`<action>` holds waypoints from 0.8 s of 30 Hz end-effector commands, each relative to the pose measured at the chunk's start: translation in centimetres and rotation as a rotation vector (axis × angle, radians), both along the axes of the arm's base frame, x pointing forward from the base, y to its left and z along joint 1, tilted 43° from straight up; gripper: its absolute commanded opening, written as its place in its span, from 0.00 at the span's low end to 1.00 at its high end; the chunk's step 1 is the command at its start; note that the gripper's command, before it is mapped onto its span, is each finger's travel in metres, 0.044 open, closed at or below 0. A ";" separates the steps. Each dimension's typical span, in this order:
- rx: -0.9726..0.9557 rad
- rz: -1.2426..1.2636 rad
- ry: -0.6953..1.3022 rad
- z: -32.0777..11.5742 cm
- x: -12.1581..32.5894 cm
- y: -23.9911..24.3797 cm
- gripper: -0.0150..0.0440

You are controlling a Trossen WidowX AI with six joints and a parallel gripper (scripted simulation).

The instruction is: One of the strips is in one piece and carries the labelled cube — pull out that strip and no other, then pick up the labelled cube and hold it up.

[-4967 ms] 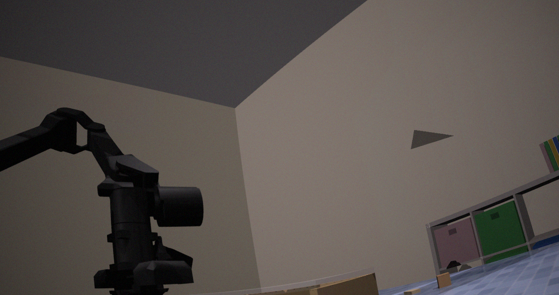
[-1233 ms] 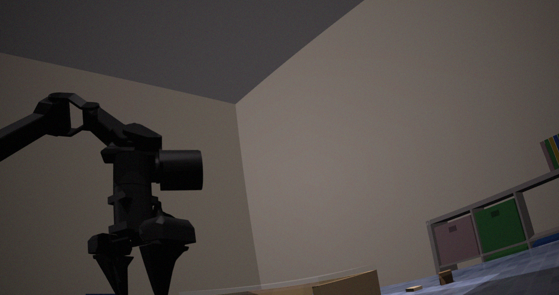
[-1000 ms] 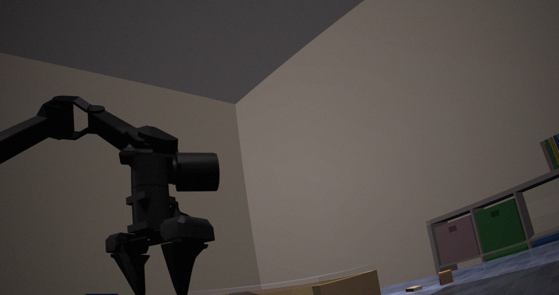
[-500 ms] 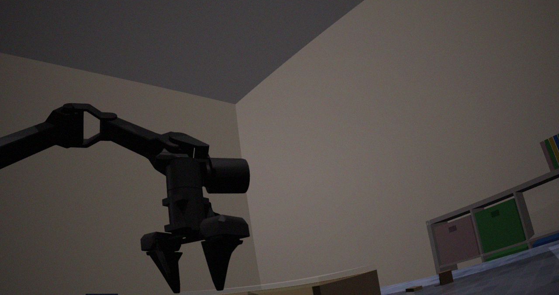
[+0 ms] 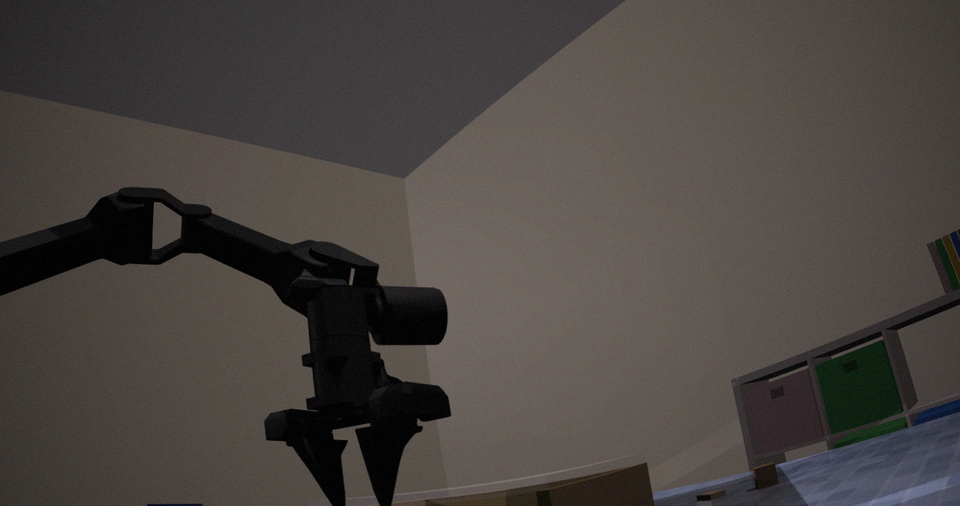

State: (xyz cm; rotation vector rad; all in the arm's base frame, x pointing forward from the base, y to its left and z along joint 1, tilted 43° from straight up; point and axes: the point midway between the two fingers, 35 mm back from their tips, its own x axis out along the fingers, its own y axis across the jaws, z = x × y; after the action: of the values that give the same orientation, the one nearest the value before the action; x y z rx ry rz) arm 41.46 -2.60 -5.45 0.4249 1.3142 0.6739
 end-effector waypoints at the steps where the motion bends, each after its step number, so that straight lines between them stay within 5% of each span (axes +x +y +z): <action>1: 0.007 -0.004 0.002 -0.4 0.1 0.4 0.68; 24: 0.010 -0.004 0.002 -3.1 0.4 2.9 0.68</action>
State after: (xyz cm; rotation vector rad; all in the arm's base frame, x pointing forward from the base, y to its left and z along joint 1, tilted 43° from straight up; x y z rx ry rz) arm 41.92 0.07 -8.26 0.4260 1.3121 0.6754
